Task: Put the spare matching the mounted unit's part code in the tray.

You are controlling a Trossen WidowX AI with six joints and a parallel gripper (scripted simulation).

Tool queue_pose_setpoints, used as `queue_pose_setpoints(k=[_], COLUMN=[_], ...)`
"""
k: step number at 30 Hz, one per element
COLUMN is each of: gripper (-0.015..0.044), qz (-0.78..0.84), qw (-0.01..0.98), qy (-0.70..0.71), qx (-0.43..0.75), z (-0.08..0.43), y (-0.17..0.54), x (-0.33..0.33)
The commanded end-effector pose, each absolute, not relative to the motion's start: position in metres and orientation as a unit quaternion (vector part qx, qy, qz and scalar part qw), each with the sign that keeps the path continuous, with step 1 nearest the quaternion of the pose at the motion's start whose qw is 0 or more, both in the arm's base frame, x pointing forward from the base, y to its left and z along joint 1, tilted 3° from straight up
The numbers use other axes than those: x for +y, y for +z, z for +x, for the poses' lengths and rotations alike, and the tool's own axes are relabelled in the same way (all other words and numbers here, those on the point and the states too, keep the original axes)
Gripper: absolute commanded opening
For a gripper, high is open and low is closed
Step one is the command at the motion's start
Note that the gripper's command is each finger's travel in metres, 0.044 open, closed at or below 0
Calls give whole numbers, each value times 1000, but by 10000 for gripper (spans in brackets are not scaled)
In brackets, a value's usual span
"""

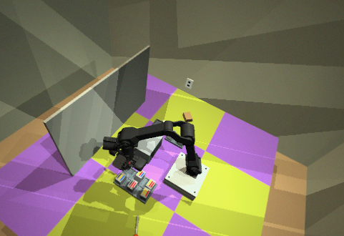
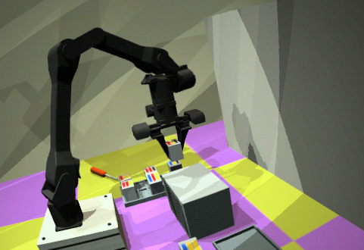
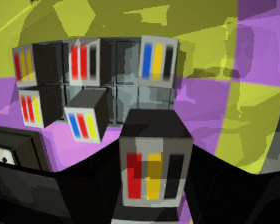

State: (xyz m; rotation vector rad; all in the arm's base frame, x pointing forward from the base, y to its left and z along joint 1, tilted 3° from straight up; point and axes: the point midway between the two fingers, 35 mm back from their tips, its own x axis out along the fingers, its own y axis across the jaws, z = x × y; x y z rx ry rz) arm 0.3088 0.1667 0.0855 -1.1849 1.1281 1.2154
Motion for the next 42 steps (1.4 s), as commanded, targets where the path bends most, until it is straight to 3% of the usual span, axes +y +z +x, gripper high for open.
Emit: queue_pose_setpoints(k=[1, 14, 42], gripper=[0, 0, 0], qz=[-498, -500, -479], qw=[532, 526, 550], qy=[505, 506, 468], qx=[464, 466, 499], z=[311, 309, 359], y=[114, 153, 145], x=[164, 146, -13])
